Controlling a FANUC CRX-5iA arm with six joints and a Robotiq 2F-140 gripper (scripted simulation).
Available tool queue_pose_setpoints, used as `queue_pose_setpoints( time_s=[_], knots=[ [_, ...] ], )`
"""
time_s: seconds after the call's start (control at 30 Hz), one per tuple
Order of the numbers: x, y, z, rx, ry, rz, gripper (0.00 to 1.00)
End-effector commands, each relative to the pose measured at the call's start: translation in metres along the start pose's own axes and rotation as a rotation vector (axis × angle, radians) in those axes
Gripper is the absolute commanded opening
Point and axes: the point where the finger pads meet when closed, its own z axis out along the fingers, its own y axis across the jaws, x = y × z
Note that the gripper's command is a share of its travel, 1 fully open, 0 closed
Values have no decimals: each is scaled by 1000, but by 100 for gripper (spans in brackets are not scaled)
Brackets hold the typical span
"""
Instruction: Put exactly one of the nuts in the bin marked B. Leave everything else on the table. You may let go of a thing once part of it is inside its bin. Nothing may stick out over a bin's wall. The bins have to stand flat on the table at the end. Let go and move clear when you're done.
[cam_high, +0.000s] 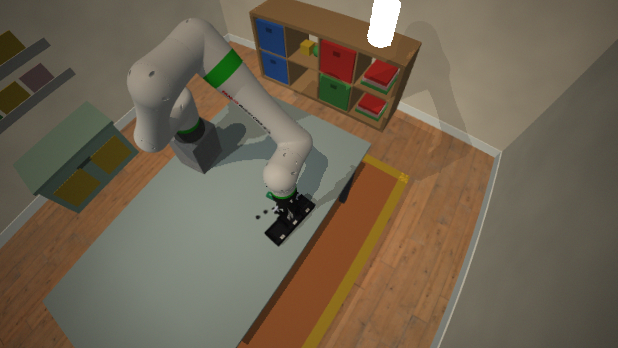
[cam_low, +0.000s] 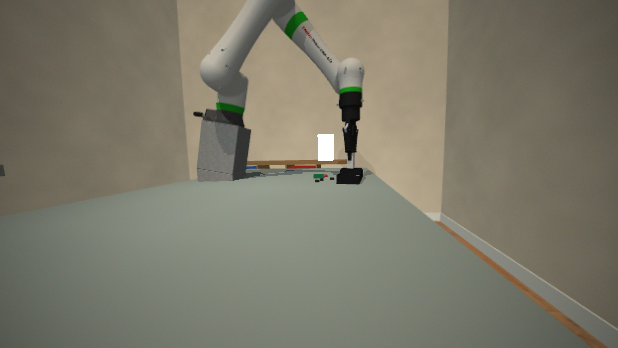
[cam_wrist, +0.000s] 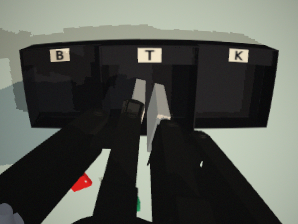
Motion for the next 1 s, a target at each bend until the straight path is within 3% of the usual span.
queue_pose_setpoints(
  time_s=[0.0,0.1,0.33,0.97],
  knots=[
    [0,0,-17,0,0,0,5],
    [0,0,-28,0,0,0,5],
    [0,0,-28,0,0,0,5],
    [-18,-82,-28,0,0,0,5]
  ],
)
